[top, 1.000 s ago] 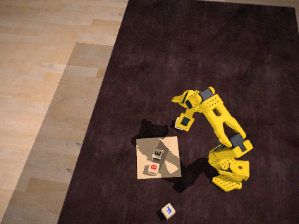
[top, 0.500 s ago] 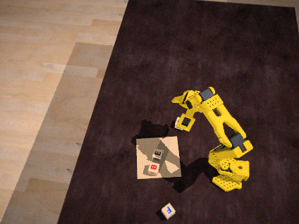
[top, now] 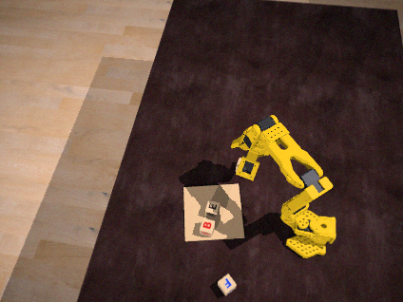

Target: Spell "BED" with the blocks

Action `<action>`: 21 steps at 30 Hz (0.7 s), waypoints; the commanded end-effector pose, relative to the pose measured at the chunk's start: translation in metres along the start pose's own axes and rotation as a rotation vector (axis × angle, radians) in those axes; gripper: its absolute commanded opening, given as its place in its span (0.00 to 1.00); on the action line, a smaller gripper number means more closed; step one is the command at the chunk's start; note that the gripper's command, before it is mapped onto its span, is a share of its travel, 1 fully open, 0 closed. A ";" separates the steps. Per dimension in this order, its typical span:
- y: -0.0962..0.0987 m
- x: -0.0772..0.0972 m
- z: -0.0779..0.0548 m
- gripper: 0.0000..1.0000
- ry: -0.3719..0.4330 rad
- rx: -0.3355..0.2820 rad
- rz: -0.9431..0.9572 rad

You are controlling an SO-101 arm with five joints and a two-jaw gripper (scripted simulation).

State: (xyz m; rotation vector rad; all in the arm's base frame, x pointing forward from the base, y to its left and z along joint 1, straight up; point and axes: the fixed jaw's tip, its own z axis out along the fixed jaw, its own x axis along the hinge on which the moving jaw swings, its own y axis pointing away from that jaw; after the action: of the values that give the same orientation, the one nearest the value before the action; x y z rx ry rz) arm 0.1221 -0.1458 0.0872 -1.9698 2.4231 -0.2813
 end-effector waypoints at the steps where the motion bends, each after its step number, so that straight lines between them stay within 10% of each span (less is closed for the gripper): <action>1: -0.006 0.005 0.001 0.35 0.005 0.007 -0.001; 9: 0.004 -0.002 0.027 0.35 -0.098 -0.129 -0.001; 21: 0.006 -0.003 0.030 0.35 -0.109 -0.143 -0.001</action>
State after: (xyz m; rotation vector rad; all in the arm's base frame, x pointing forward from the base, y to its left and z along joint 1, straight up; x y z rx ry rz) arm 0.1129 -0.1356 0.0435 -1.9824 2.4392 0.1609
